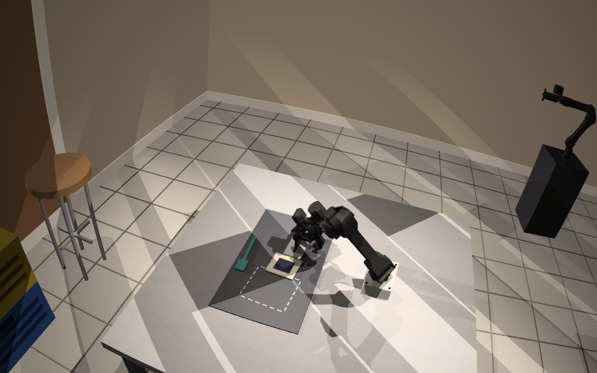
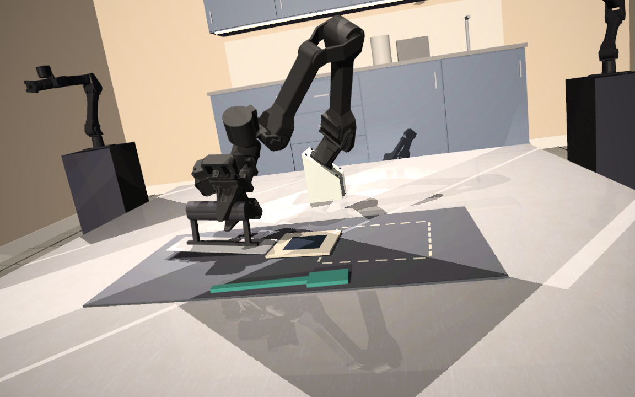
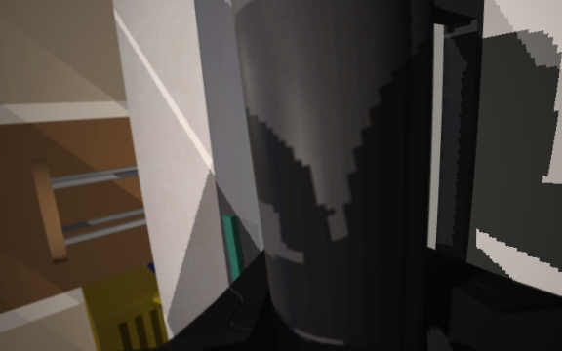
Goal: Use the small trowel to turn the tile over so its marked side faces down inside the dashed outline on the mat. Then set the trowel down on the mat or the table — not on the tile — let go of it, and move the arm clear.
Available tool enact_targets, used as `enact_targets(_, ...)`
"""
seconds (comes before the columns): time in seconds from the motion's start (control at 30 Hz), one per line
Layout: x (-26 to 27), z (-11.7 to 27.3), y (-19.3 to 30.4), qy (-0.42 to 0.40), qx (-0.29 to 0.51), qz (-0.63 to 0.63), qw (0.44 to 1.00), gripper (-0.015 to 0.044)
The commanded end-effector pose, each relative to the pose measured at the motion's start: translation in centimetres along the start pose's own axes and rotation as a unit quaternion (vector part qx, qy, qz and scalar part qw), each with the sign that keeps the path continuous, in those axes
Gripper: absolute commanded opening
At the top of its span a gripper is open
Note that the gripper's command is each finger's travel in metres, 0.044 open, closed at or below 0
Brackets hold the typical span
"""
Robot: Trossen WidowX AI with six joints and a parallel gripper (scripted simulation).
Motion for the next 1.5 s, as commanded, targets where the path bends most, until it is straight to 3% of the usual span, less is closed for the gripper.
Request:
enact_targets(0.0,0.3,-0.1,0.6,-0.002,0.000,0.003,1.000,0.0000)
enact_targets(0.97,1.1,0.2,5.2,-0.003,0.001,0.002,1.000,0.0000)
enact_targets(1.47,3.1,2.0,4.7,-0.006,0.034,-0.037,0.999,0.0000)
Point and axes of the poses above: the point midway between the two fingers, 35 mm back from their tips, its own z axis back along the fingers, its own x axis across the jaws, y = z × x, the point moved 3 cm from there along z, back along the fingers, and after that the axes turned 6 degrees about z, right-handed, at the moved point
